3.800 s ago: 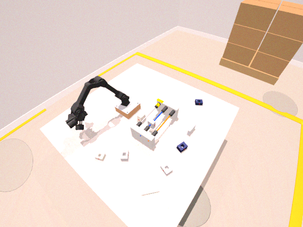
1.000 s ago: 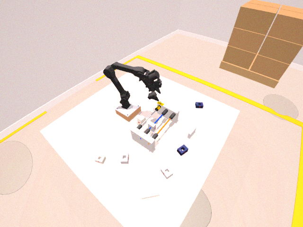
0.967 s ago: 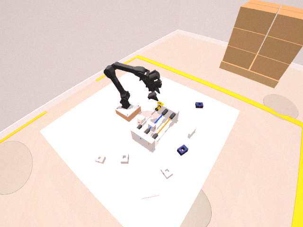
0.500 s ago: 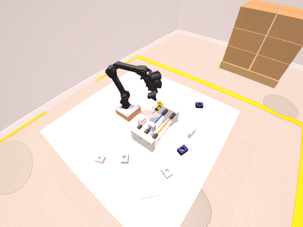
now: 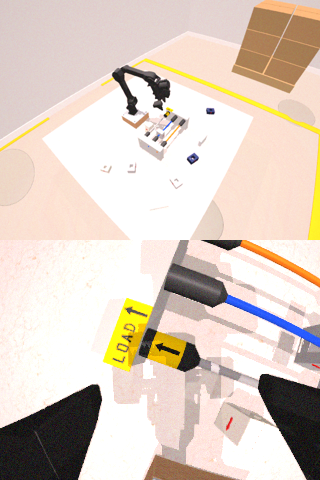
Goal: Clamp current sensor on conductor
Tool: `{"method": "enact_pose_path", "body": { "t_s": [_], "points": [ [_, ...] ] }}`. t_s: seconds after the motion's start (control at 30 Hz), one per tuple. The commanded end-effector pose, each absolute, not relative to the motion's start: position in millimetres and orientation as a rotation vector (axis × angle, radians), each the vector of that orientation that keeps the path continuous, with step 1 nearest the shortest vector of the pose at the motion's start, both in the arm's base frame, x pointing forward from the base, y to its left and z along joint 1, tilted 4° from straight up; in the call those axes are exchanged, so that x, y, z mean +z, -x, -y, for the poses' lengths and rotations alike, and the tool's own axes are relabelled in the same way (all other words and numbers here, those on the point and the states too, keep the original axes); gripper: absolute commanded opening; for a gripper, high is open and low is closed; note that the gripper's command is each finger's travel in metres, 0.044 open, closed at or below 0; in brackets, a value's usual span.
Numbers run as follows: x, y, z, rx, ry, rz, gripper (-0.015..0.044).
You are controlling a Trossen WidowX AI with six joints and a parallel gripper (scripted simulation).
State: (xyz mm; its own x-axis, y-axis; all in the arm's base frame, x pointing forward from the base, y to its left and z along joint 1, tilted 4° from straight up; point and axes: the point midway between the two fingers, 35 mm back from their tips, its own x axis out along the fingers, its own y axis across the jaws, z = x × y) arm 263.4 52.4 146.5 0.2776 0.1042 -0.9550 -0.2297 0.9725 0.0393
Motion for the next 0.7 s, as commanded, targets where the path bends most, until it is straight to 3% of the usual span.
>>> {"method": "enact_pose_path", "body": {
  "t_s": [0.0,0.23,0.67],
  "points": [
    [117,-250,1,0.063,0.025,-1.417,0.0440],
    [85,-208,68,-0.156,-0.173,-1.614,0.0440],
    [75,-208,70,-0.161,-0.179,-1.619,0.0440]
  ]
}}
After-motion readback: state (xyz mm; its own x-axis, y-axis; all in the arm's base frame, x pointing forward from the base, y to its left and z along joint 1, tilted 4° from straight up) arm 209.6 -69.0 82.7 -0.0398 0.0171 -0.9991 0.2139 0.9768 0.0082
